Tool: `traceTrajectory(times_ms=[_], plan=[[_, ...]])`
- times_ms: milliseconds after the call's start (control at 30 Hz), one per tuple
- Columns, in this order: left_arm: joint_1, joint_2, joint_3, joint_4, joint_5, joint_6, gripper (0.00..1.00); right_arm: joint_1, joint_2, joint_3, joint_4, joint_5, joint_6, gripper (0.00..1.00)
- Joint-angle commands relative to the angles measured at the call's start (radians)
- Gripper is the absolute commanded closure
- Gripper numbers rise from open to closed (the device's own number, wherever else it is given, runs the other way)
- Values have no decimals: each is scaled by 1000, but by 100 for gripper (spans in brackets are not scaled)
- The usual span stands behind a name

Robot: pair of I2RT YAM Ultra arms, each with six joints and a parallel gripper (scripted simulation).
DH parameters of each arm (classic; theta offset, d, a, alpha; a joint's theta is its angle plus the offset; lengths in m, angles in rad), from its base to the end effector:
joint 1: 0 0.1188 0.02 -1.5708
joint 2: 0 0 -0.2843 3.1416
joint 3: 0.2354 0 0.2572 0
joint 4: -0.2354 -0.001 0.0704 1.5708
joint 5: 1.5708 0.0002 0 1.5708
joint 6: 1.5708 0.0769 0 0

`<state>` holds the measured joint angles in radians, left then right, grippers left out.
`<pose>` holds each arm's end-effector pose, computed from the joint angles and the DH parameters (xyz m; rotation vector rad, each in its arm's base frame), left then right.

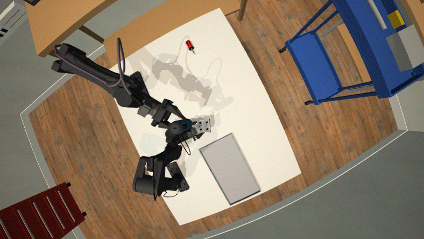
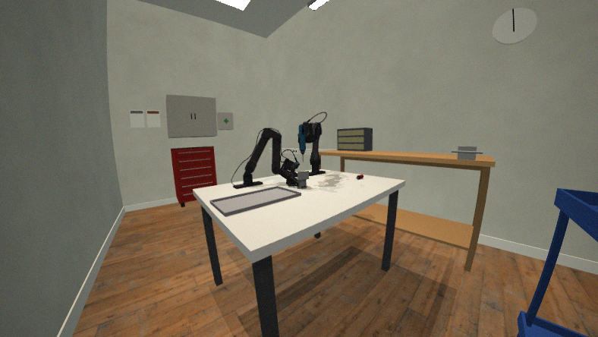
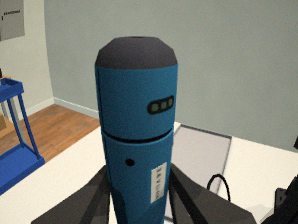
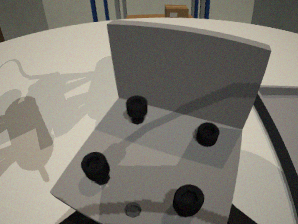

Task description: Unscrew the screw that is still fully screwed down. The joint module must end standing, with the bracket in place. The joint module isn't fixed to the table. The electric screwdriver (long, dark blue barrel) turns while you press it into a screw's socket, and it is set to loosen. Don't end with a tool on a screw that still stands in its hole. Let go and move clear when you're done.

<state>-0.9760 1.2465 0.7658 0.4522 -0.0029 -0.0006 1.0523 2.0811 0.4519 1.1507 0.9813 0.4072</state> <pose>0.1838 -0.2694 0.3214 0.7719 1.4601 -0.7509 0.2056 0.2333 0.0614 -0.0157 1.8296 0.0123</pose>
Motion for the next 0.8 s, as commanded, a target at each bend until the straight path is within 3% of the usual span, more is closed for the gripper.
traceTrajectory(times_ms=[0, 767], plan=[[0, 4, 61, 110, -1, 6, 58, -1, -6, 4, 13, 2, -1, 41], [1, 95, 124, 139, 0, 6, 58, -1, -6, 4, 13, 2, -1, 41]])
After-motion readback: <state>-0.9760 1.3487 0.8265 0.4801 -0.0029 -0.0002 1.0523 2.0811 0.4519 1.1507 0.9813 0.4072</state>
